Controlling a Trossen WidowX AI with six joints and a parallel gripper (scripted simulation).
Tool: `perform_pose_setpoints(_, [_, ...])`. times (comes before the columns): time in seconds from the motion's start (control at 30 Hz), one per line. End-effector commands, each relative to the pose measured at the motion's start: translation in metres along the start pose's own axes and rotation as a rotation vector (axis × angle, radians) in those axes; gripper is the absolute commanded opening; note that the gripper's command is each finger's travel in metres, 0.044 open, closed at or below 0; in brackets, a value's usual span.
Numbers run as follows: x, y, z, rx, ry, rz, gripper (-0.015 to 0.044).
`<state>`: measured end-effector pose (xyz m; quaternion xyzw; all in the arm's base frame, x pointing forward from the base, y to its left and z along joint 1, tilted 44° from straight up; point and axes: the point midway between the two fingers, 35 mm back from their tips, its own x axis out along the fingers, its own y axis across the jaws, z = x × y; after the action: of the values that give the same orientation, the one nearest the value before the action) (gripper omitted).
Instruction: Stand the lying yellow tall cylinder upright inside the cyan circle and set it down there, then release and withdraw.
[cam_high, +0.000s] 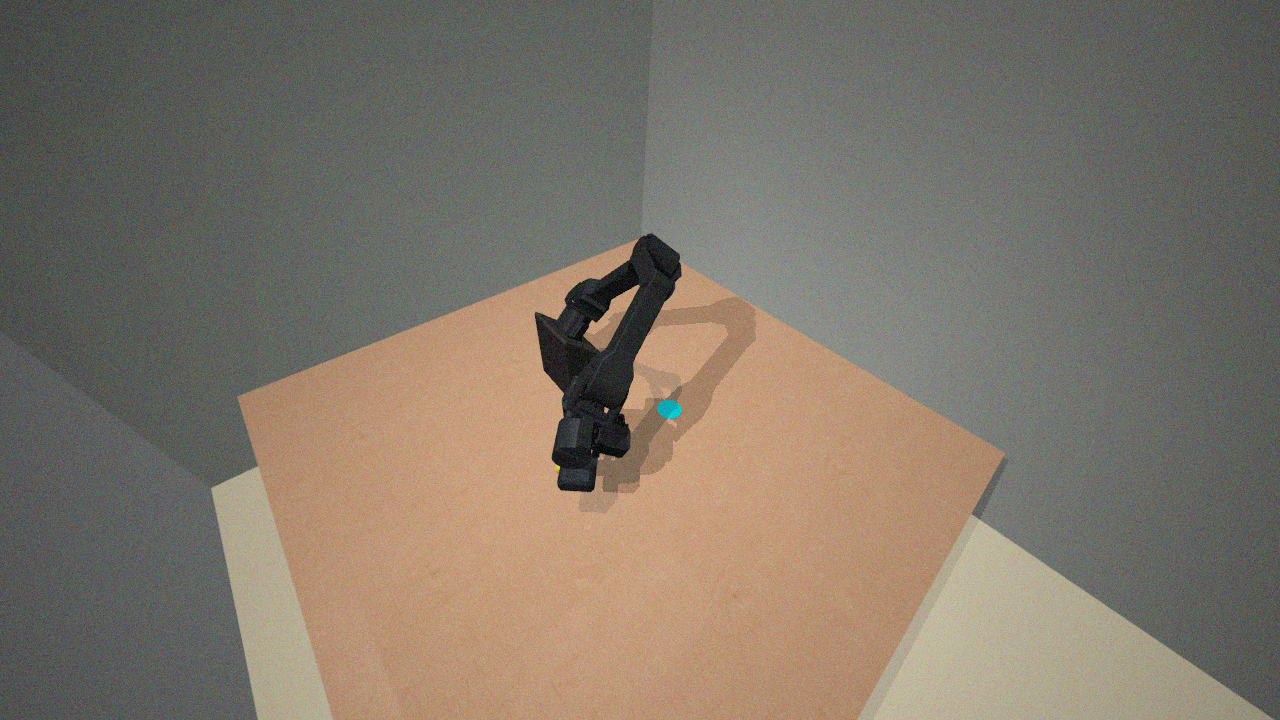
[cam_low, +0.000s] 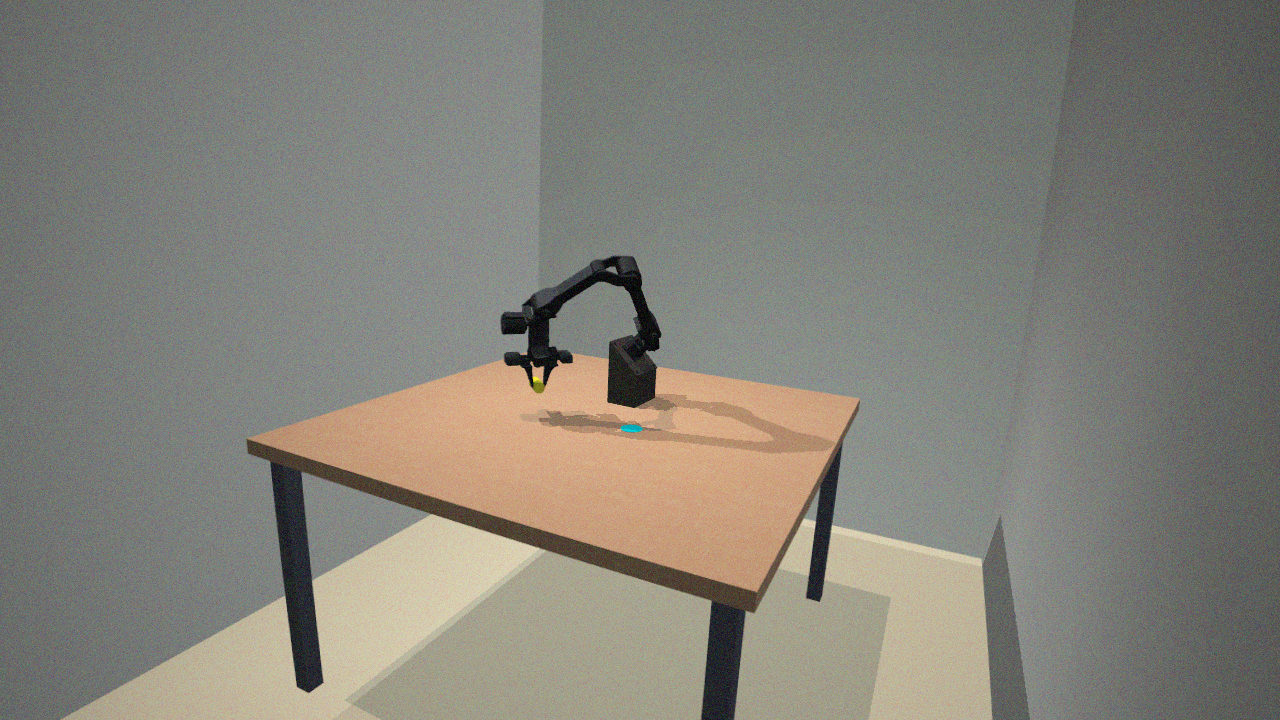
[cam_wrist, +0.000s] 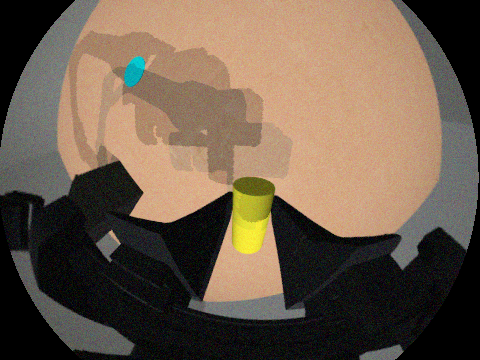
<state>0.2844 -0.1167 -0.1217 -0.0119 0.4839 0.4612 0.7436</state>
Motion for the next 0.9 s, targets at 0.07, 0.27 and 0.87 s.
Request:
perform_pose_setpoints(0.07, [-0.019, 0.000, 0.000, -0.008, 0.006, -0.002, 0.0105])
perform_pose_setpoints(0.27, [-0.038, 0.003, -0.001, -0.009, 0.005, -0.001, 0.0105])
perform_pose_setpoints(0.87, [-0.053, 0.024, 0.038, 0.169, 0.014, -0.011, 0.0105])
